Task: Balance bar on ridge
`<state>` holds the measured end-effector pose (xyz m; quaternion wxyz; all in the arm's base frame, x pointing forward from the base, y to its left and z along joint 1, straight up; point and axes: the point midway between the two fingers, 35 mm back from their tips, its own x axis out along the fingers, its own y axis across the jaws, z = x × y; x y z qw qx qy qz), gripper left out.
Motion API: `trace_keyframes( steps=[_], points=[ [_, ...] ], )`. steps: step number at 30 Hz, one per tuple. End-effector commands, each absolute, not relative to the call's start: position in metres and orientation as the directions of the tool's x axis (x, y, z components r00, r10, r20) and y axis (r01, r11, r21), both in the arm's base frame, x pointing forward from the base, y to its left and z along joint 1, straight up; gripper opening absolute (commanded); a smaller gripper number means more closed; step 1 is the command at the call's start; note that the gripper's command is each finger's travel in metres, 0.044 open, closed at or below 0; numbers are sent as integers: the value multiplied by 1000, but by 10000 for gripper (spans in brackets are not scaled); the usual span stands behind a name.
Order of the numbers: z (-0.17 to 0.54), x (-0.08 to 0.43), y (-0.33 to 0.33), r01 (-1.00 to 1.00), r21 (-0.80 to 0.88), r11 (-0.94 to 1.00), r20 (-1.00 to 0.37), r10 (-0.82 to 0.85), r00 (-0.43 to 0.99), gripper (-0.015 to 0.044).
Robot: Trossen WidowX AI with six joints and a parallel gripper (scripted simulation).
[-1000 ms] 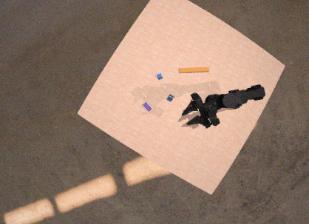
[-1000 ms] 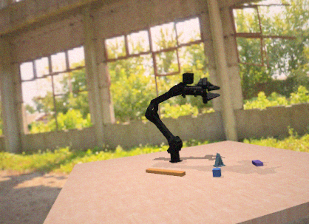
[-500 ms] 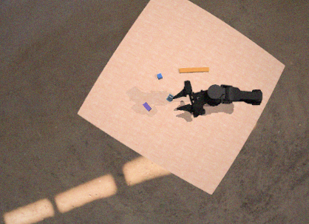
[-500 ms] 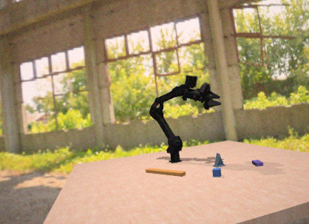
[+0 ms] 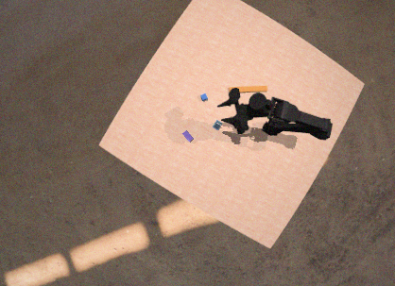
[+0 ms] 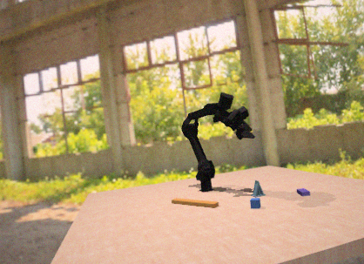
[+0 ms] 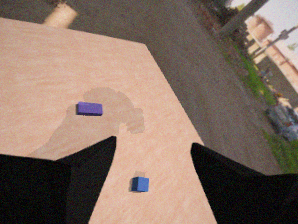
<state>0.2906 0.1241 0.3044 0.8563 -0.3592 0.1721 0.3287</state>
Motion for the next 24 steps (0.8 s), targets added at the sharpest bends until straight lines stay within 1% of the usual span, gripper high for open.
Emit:
trace_keyframes(
  steps=[1, 12, 24],
  points=[
    [289, 299, 108, -683, -497, 535, -581, 380, 720, 315],
    [249, 313, 52, -674, -468, 572, -710, 211, 672, 315],
    [210, 311, -10, -670, -405, 622, -827, 63, 559, 315]
  ],
)
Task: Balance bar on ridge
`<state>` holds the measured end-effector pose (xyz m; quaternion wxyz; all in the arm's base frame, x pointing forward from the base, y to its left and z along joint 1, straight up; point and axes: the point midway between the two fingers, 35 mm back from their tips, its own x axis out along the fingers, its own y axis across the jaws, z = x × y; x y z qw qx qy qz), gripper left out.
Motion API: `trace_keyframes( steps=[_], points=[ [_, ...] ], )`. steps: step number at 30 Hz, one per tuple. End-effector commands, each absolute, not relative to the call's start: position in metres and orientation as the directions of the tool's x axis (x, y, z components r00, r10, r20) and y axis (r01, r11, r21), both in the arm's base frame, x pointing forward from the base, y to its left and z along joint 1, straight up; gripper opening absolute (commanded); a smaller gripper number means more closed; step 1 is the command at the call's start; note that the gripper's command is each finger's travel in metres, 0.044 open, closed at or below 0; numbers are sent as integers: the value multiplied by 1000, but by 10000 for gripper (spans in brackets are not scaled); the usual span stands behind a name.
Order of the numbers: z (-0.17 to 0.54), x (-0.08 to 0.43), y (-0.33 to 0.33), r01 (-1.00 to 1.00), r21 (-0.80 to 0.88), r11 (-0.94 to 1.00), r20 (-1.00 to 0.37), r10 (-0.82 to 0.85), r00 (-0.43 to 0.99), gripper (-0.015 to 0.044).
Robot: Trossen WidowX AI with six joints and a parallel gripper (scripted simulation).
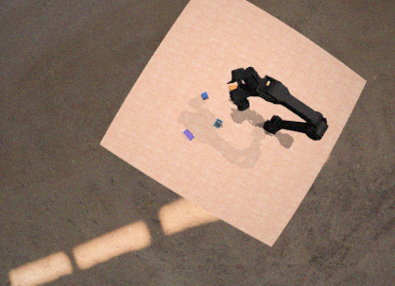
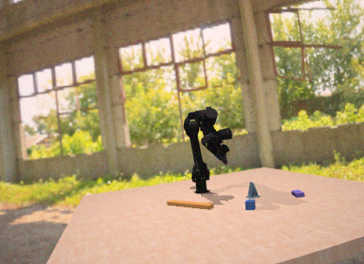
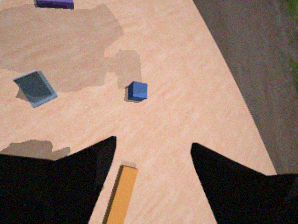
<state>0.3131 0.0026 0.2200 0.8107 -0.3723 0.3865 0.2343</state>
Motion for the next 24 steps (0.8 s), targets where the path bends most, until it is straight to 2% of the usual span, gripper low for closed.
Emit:
trace_keyframes(
  steps=[1, 24],
  points=[
    [207, 310, -15, -670, -398, 627, -836, 53, 547, 315],
    [144, 258, -116, -634, -185, 750, -975, -60, 214, 315]
  ],
)
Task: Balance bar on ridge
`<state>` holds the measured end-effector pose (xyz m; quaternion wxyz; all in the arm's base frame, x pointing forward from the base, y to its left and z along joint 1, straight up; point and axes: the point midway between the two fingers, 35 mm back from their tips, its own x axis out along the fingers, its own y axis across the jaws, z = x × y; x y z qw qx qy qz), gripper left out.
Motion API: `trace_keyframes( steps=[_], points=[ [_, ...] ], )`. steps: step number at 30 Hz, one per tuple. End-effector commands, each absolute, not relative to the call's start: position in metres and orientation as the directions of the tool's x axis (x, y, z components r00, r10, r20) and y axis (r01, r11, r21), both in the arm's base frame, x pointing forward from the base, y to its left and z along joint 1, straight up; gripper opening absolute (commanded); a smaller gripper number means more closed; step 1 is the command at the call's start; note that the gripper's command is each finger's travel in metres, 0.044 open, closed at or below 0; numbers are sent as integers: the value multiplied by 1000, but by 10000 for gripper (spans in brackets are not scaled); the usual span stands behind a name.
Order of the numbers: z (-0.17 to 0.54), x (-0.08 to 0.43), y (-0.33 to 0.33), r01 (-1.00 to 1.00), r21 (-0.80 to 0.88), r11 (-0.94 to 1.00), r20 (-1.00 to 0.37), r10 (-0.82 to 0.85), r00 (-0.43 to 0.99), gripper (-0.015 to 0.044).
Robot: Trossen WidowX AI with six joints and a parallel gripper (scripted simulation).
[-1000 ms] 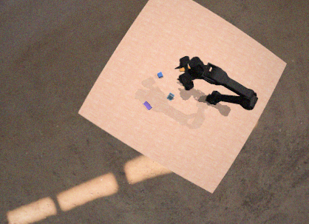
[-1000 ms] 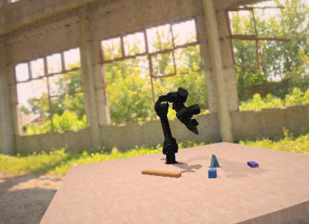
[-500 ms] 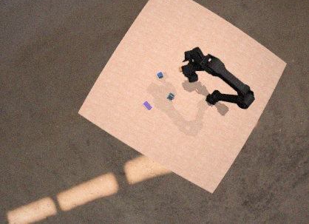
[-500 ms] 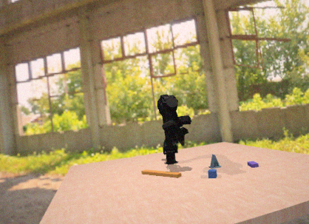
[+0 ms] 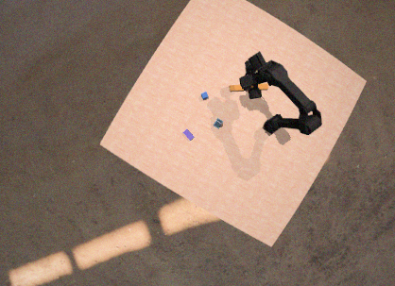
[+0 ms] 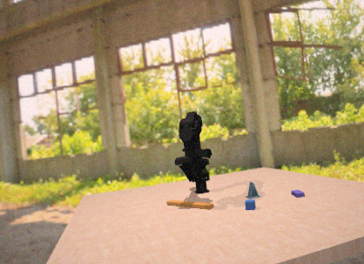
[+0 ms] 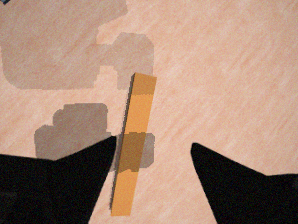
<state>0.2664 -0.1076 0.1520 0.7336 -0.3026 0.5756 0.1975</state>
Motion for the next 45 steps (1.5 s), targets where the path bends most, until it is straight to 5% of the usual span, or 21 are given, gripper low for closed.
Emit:
trace_keyframes(
  steps=[1, 13, 45],
  points=[
    [142, 255, -120, -631, -173, 756, -978, -59, 198, 315],
    [119, 213, -155, -580, -30, 814, -1000, -18, 26, 315],
    [50, 214, -156, -579, -27, 815, -1000, -17, 23, 315]
  ],
)
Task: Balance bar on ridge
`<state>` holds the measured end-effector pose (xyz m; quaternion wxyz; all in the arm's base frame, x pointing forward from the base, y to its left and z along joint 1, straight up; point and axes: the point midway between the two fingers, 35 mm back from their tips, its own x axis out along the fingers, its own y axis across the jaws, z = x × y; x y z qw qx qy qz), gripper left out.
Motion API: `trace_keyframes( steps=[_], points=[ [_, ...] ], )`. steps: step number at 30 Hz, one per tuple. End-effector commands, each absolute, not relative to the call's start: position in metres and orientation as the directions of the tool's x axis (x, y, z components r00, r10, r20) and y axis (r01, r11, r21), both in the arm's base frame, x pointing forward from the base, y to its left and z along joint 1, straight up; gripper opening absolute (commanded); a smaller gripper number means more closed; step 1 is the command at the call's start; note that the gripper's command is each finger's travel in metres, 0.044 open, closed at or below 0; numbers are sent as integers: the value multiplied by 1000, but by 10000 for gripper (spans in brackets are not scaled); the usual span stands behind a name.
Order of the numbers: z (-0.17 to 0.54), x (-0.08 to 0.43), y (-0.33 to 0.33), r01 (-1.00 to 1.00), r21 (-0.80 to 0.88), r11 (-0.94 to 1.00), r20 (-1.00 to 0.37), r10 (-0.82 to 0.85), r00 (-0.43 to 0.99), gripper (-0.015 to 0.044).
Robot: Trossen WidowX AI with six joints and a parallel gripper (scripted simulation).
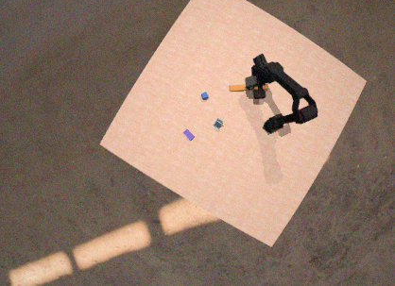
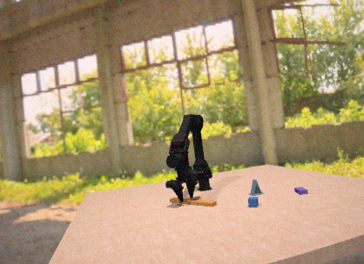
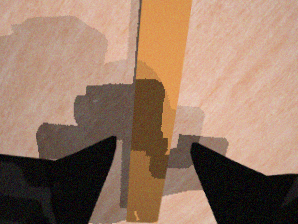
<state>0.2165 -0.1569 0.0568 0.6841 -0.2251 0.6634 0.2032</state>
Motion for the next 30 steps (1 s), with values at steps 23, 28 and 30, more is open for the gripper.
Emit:
trace_keyframes(
  steps=[23, 28, 30],
  points=[
    [48, 215, -156, -577, -28, 816, -999, -14, 29, 158],
    [48, 215, -156, -577, -28, 816, -999, -14, 29, 124],
    [48, 215, -156, -577, -28, 816, -999, -14, 29, 111]
  ],
)
